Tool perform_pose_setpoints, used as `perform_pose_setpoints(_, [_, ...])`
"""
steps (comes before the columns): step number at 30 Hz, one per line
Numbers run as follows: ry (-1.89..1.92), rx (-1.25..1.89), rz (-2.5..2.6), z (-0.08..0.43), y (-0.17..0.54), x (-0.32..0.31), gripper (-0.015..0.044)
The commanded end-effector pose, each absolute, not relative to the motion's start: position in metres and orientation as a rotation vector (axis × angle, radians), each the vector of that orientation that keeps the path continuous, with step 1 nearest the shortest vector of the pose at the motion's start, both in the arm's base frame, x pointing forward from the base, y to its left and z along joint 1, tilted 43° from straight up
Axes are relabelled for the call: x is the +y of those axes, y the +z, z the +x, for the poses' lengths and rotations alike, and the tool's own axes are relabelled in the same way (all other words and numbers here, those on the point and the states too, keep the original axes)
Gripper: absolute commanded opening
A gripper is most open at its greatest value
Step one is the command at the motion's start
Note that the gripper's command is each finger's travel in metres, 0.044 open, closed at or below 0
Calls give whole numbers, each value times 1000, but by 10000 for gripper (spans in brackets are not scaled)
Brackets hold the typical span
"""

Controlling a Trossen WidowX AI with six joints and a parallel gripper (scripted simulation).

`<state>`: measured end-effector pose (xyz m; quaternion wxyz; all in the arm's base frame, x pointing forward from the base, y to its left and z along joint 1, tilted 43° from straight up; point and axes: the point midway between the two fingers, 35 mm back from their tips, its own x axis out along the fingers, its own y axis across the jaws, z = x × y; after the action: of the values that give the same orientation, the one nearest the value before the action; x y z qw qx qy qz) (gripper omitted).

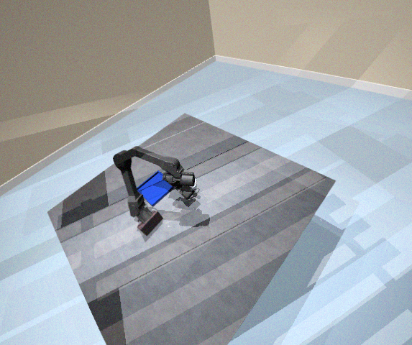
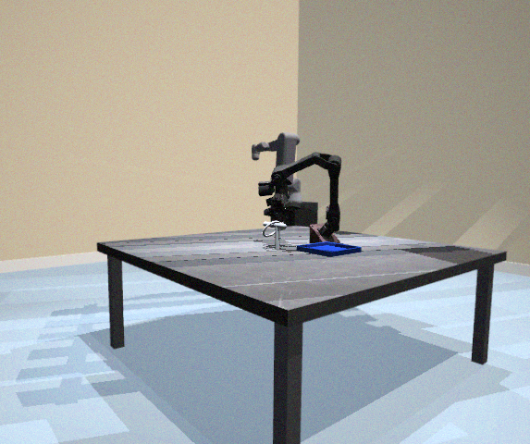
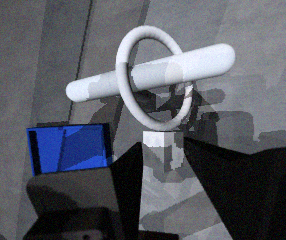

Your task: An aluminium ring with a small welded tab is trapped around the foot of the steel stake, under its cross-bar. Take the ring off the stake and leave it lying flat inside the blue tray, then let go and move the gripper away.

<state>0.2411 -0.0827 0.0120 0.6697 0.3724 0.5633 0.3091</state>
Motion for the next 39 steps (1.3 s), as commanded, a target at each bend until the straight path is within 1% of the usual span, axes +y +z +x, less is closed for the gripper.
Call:
perform_pose_setpoints(1, [703, 1264, 841, 242, 10, -87, 0])
perform_pose_setpoints(39, [703, 1264, 840, 243, 8, -110, 0])
